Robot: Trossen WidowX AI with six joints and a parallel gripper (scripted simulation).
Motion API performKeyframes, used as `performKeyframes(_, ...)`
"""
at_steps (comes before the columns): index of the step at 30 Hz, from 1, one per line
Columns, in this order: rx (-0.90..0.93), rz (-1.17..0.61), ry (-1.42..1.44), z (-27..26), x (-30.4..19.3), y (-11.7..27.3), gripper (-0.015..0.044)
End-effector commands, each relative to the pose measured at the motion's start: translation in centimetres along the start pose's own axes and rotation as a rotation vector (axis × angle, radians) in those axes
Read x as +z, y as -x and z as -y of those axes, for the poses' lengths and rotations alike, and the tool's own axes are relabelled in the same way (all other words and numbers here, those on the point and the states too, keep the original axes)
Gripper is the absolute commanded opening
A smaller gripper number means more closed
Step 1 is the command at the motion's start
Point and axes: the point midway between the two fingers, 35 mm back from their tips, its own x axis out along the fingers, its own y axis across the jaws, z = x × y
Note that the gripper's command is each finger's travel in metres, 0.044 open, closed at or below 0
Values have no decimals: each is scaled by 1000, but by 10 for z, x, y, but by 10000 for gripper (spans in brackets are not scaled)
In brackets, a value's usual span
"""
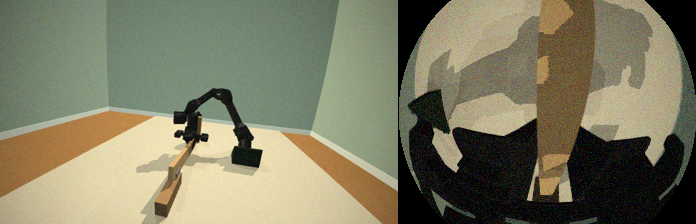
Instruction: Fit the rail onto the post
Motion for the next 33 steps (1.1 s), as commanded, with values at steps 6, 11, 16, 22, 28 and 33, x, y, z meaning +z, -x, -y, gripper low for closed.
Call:
performKeyframes(6,-2,-4,3,0,-1,0,0)
performKeyframes(11,-2,-4,3,0,-1,0,0)
performKeyframes(16,-2,-4,3,0,-1,0,0)
performKeyframes(22,-2,-4,3,0,0,3,0)
performKeyframes(28,-2,-4,3,0,0,6,0)
performKeyframes(33,-2,-4,3,1,0,8,0)
